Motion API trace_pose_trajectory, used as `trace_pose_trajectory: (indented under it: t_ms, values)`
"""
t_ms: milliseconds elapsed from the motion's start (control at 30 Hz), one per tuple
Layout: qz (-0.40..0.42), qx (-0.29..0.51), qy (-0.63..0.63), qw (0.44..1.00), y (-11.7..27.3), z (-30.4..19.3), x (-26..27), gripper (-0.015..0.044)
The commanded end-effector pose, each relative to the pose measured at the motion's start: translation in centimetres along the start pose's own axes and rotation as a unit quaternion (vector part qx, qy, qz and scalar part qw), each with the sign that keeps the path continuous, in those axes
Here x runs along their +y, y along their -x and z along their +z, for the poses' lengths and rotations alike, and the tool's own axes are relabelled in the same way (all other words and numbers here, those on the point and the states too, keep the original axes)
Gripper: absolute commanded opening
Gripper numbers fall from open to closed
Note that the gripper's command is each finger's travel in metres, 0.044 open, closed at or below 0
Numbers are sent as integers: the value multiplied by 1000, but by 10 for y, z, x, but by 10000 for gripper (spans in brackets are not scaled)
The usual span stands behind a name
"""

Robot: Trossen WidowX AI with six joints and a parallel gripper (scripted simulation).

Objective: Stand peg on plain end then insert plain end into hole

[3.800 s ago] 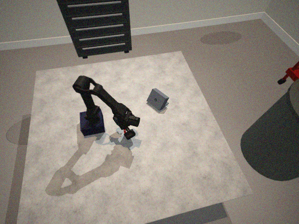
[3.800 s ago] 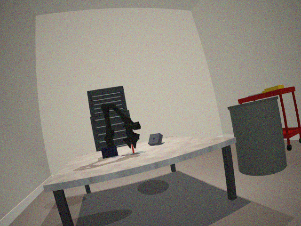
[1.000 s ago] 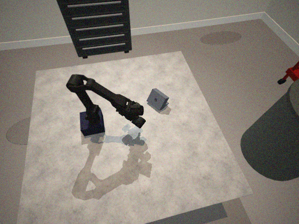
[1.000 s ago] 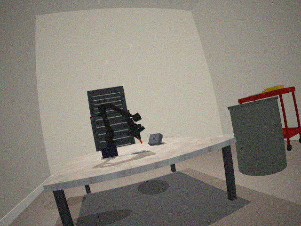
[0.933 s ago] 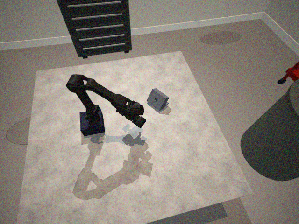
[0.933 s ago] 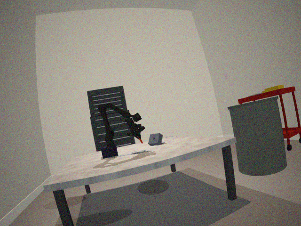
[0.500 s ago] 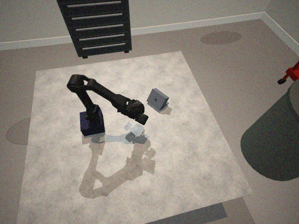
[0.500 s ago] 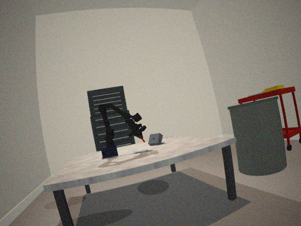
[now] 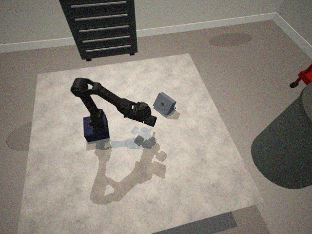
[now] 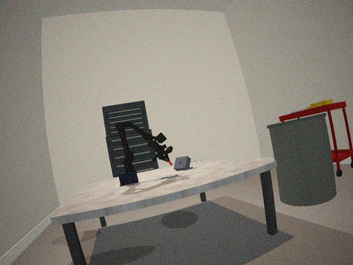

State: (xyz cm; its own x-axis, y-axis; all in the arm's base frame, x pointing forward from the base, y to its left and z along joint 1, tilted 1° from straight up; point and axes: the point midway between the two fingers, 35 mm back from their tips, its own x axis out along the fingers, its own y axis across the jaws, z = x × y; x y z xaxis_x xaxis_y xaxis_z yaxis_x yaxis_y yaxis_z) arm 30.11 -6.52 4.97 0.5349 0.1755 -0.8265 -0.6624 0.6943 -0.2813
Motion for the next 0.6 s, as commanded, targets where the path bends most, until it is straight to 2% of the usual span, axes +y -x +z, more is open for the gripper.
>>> trace_pose_trajectory:
  t_ms: [0,567]
  values:
    - [-2,-17,18,1000,-3,7,1,0]
    - [-21,-87,88,992,-11,33,2,0]
